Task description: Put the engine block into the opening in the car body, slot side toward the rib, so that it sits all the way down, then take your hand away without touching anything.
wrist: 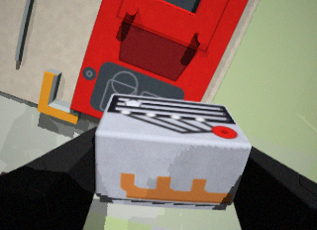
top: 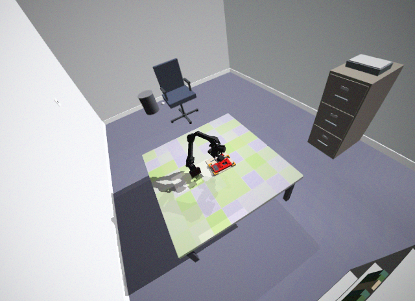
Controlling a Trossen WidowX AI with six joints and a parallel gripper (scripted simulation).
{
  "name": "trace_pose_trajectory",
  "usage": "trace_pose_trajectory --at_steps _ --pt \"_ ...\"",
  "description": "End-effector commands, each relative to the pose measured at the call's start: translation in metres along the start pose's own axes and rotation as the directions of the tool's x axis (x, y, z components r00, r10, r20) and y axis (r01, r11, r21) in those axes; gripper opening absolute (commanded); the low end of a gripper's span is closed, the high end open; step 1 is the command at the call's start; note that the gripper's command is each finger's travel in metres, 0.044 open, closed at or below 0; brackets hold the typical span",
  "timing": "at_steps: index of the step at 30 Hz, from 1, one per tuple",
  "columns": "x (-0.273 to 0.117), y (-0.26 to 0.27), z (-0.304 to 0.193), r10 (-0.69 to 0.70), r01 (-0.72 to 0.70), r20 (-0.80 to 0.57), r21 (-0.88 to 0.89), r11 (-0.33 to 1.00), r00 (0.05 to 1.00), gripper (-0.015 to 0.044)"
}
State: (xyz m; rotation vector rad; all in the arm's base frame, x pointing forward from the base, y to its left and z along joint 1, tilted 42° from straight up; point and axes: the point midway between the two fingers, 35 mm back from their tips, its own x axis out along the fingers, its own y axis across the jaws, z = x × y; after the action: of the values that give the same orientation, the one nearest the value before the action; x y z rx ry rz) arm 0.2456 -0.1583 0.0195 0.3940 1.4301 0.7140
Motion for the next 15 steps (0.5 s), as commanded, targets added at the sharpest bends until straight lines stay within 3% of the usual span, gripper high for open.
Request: trace_pose_trajectory --at_steps 1,15 --pt "0.0022 0.0003 0.0000 0.002 -0.002 0.003 0.128 0.992 1.000 0.0000" --pt "0.0066 0.0003 -0.0001 0.002 -0.003 0.003 0.513 0.859 1.000 0.0000"
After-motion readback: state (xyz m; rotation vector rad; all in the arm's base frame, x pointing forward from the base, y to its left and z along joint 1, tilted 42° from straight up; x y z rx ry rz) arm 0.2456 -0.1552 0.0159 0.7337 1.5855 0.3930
